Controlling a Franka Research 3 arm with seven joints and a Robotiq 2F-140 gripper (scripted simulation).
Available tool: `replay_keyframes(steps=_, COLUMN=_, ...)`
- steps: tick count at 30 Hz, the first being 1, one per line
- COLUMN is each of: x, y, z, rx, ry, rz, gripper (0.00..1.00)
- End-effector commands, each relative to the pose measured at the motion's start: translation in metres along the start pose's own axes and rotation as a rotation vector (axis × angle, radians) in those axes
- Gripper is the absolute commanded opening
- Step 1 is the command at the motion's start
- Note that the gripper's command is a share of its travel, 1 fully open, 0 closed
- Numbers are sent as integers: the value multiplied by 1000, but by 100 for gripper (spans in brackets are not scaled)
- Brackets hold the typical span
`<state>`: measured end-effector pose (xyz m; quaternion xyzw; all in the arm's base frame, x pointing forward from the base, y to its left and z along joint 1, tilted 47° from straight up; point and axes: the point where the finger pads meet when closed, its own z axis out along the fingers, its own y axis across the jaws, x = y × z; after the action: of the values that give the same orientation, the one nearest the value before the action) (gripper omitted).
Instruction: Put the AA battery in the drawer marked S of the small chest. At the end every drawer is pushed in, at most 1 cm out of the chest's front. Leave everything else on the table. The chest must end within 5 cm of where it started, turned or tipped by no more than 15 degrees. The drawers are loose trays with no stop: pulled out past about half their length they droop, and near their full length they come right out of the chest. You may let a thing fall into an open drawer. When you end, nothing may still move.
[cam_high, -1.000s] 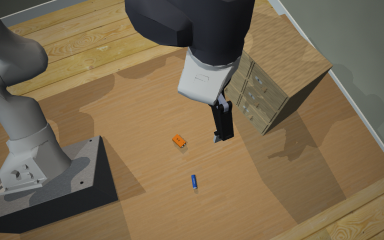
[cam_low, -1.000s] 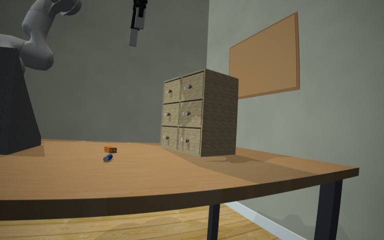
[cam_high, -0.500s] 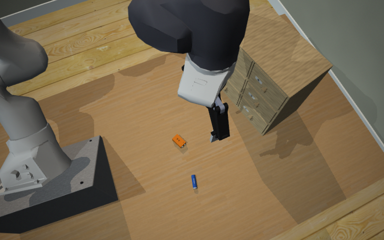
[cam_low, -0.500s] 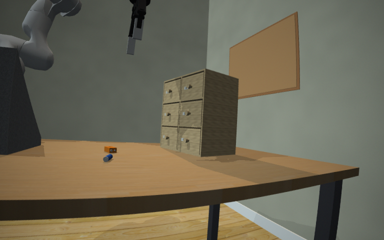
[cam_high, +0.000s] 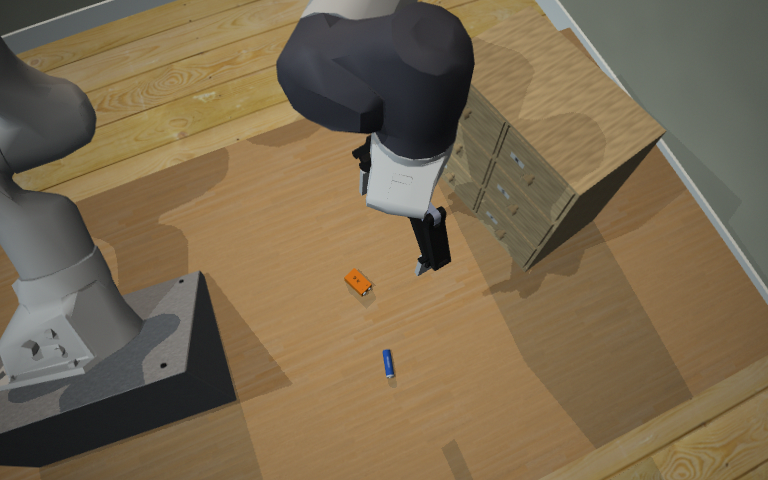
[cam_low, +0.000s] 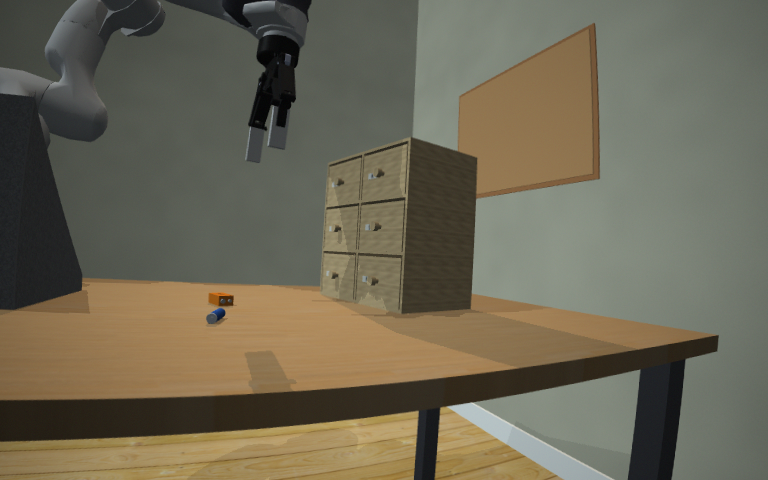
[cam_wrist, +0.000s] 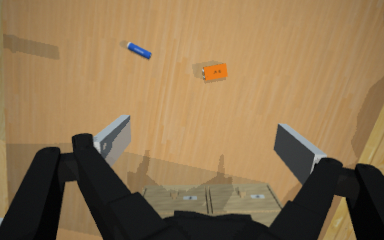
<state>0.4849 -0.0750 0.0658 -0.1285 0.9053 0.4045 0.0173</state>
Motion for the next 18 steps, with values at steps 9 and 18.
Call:
replay_keyframes(steps=9, x=-12, y=-4, z=12, rx=29, ry=-33, rz=-67, gripper=100)
replay_keyframes(steps=18, x=-23, y=-4, z=22, rx=26, ry=-125, rz=-69, gripper=100)
